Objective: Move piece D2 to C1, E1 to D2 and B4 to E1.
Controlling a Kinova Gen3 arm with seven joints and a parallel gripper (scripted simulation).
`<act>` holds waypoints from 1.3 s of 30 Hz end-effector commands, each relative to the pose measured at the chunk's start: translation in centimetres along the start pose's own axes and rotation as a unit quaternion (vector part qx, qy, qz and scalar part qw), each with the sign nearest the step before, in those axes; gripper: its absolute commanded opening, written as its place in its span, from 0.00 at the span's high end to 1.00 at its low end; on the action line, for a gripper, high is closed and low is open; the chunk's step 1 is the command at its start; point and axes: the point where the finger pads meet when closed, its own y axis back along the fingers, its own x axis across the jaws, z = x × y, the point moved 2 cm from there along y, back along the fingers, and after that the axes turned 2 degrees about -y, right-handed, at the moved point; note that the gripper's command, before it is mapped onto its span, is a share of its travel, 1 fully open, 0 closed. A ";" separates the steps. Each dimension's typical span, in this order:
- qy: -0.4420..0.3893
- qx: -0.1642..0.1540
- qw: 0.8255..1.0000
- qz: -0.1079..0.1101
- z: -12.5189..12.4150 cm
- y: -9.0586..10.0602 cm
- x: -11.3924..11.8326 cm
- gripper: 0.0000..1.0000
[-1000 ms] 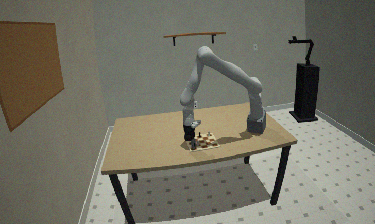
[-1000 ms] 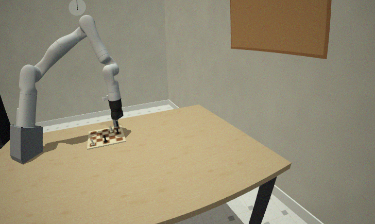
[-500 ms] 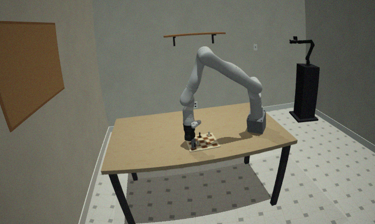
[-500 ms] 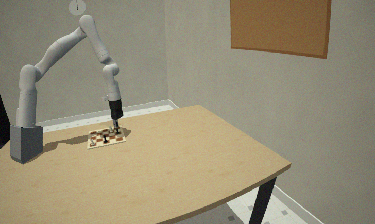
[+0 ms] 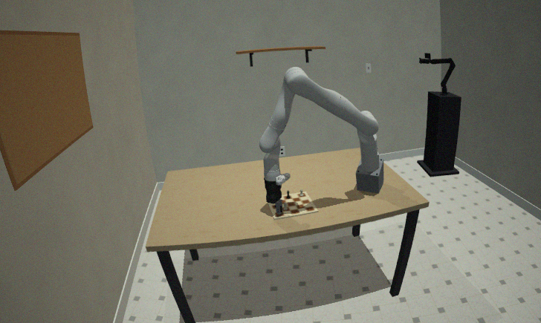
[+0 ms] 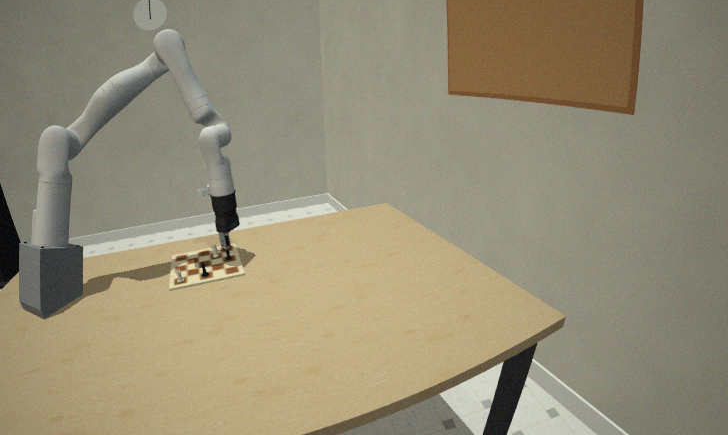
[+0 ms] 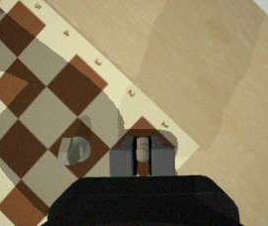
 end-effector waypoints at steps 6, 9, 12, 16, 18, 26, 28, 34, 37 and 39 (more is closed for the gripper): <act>0.000 -0.001 1.000 0.001 0.1 0.0 0.0 1.00; 0.000 -0.001 1.000 0.001 0.1 0.0 0.0 1.00; 0.000 -0.001 1.000 0.001 0.1 -0.1 0.0 1.00; 0.000 -0.001 1.000 0.001 0.1 -0.2 0.0 1.00; 0.000 -0.001 1.000 0.001 0.1 -0.2 0.0 1.00; 0.000 -0.001 1.000 0.001 0.1 -0.3 0.0 1.00; 0.000 -0.001 1.000 0.001 0.1 -0.3 0.0 1.00; 0.000 -0.001 1.000 0.001 0.1 -0.3 0.0 1.00; 0.000 -0.001 1.000 0.001 0.1 -0.3 0.0 1.00; 0.000 -0.001 1.000 0.001 0.1 -0.3 0.0 1.00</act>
